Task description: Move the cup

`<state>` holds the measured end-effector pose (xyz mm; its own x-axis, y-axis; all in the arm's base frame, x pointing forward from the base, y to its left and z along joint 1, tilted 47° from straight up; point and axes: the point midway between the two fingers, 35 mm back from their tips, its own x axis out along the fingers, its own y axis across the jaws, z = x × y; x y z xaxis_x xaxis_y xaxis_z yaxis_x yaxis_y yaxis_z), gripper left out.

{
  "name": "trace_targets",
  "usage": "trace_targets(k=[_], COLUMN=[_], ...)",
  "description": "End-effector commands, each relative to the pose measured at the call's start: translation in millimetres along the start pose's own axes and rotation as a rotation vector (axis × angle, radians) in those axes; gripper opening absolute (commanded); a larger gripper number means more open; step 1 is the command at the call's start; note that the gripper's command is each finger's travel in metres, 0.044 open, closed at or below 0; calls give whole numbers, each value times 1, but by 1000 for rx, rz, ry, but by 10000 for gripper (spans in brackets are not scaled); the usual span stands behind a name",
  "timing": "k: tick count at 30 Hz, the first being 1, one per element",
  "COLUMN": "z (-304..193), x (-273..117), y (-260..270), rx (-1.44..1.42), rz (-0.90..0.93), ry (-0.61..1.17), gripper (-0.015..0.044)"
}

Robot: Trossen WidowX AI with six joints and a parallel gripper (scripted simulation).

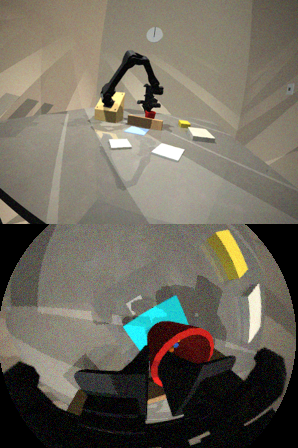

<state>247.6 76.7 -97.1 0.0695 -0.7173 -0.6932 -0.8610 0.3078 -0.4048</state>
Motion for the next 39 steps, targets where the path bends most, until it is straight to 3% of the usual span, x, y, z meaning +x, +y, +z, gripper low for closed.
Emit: trace_targets(k=[1,17,22,39], z=[-2,-1,-1,0], x=[8,7,7,-9], y=[1,0,0,0], rx=[-8,-1,-1,-3], rz=[-6,1,1,0], ry=[7,3,3,3], gripper=[0,0,128,128])
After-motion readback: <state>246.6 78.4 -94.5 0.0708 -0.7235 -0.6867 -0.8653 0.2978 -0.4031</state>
